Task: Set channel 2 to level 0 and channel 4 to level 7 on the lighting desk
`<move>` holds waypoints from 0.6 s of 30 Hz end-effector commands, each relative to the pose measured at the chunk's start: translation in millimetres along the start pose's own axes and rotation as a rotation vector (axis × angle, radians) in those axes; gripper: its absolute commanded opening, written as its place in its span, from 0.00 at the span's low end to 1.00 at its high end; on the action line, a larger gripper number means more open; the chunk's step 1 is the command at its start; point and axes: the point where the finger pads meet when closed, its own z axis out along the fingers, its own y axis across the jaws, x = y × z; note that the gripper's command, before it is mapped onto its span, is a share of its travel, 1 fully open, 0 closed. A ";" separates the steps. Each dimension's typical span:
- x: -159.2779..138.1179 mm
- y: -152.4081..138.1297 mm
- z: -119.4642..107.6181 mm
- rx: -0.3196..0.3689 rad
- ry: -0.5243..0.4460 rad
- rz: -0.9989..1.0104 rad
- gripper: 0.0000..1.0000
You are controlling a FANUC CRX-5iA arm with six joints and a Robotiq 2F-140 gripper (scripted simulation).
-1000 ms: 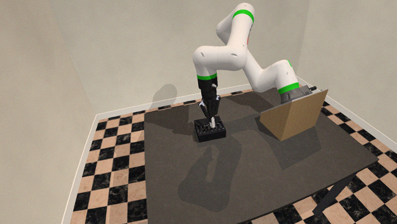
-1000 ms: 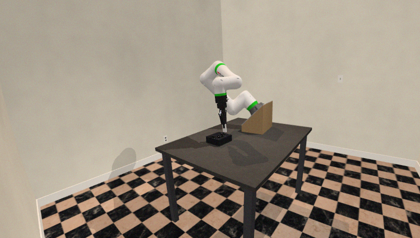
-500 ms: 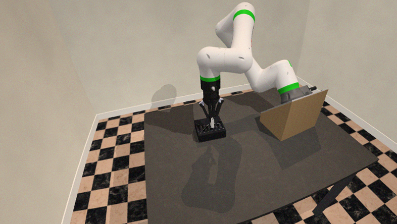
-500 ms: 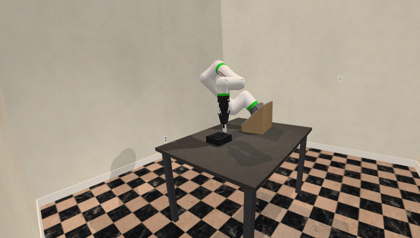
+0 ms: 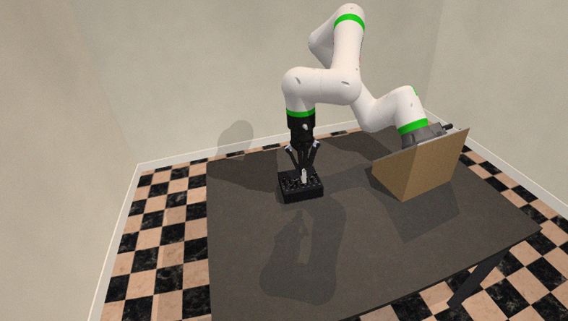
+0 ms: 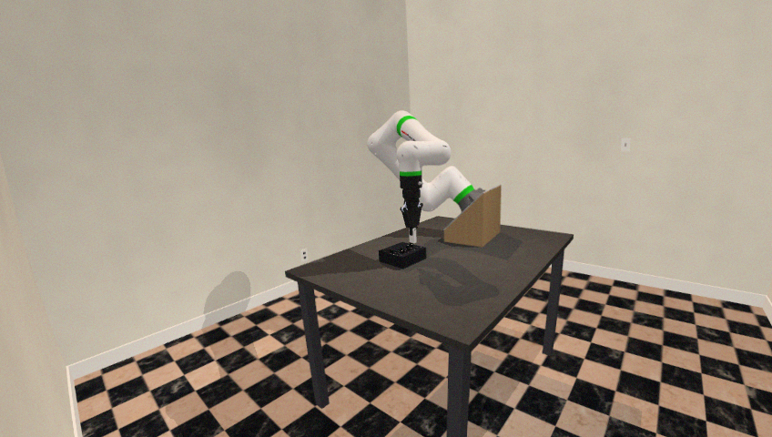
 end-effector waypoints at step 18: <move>-0.1 -0.1 3.2 0.000 0.000 0.000 0.00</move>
